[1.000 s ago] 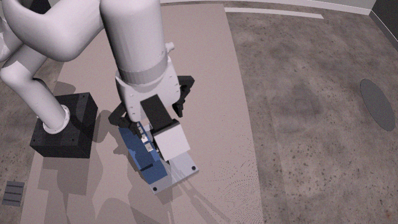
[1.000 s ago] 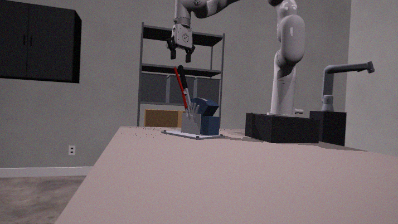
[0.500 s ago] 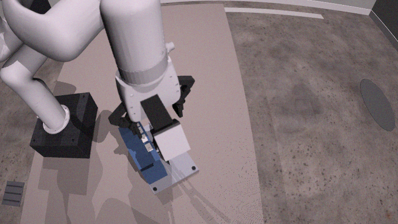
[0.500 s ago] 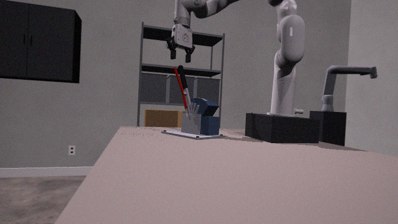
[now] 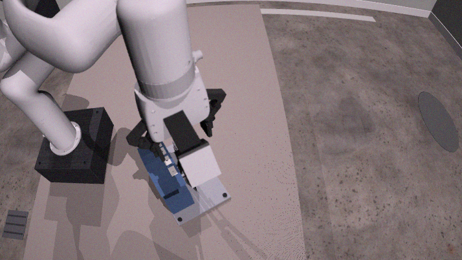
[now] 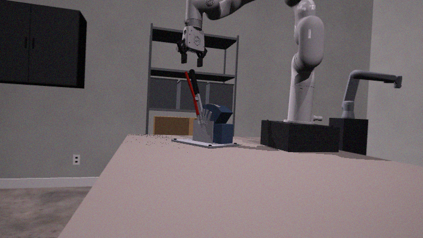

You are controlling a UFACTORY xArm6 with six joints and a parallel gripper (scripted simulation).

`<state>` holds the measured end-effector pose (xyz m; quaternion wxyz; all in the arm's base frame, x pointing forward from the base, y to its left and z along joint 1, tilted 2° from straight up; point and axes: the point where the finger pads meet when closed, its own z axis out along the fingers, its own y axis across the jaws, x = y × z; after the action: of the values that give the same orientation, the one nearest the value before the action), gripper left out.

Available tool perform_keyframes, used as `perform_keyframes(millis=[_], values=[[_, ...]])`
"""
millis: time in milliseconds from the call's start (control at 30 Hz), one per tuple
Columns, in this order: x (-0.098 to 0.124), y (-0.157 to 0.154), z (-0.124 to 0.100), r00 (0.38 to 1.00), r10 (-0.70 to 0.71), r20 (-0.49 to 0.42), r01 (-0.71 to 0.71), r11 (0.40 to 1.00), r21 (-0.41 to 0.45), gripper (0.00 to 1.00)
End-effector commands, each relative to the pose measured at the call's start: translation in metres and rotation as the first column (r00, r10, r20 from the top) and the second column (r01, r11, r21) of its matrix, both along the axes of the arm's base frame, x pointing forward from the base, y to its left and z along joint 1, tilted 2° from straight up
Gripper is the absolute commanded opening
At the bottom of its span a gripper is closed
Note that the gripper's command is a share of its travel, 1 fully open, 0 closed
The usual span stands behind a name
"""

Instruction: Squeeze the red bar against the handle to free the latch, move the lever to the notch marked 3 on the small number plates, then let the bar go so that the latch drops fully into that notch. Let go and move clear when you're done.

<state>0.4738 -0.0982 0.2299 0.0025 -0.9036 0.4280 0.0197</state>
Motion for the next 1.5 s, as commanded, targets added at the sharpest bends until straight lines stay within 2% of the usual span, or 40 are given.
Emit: perform_keyframes(millis=[0,1067,1467], values=[[0.001,0.0,0.0,1.0,0.0,0.005,0.0,1.0,-0.001,1.0],[-0.001,0.001,-0.052,1.0,0.0,0.005,0.0,1.0,-0.001,1.0],[-0.001,0.001,-0.062,1.0,0.0,0.005,0.0,1.0,-0.001,1.0]])
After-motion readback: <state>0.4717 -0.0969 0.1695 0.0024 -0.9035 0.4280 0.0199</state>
